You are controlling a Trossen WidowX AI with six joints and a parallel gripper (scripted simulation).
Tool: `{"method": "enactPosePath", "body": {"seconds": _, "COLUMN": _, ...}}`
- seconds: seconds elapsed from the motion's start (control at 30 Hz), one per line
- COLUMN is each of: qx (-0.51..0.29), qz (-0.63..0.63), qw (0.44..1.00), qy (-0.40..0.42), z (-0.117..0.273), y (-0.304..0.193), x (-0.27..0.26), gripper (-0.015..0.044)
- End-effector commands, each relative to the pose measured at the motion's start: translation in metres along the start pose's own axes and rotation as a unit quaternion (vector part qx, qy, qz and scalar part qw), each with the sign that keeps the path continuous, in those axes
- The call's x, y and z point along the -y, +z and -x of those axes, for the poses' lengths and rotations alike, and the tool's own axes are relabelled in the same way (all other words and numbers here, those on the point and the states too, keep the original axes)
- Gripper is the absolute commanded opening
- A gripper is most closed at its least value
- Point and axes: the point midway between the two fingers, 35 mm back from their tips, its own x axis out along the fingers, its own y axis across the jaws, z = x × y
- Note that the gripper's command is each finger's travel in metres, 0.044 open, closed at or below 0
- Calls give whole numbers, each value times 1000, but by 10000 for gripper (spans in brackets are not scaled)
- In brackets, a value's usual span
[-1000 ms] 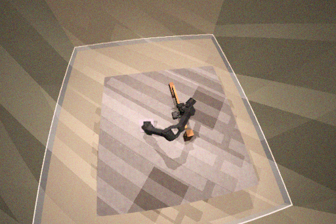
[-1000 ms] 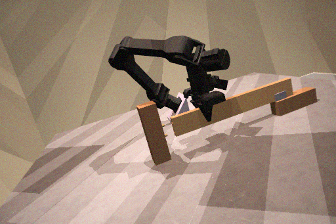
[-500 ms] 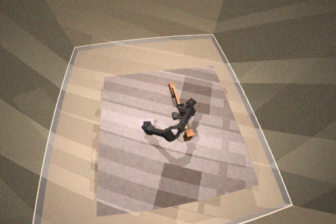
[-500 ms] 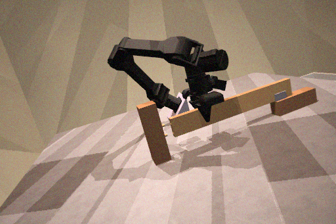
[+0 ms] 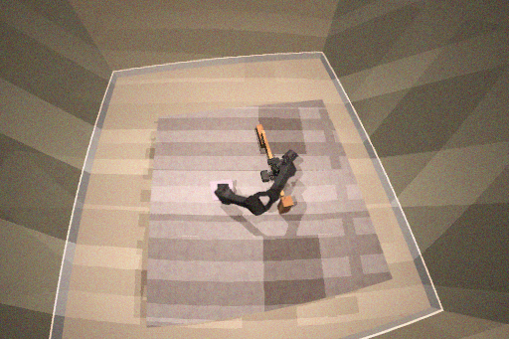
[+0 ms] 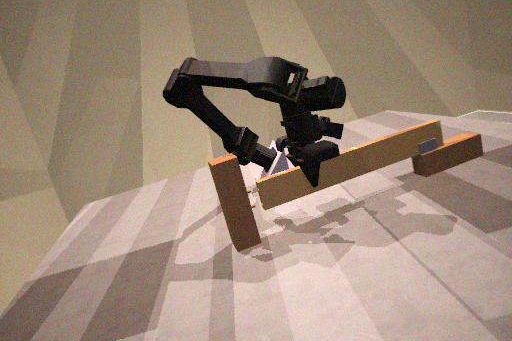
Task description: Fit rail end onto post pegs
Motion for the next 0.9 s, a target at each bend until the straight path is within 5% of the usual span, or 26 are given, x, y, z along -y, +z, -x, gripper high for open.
{"method": "enactPosePath", "body": {"seconds": 0.0, "qx": 1, "qz": 0, "qw": 1000, "qy": -5, "z": 3, "y": -3, "x": 1, "gripper": 0}}
{"method": "enactPosePath", "body": {"seconds": 0.87, "qx": 1, "qz": 0, "qw": 1000, "qy": -5, "z": 4, "y": -11, "x": 1, "gripper": 0}}
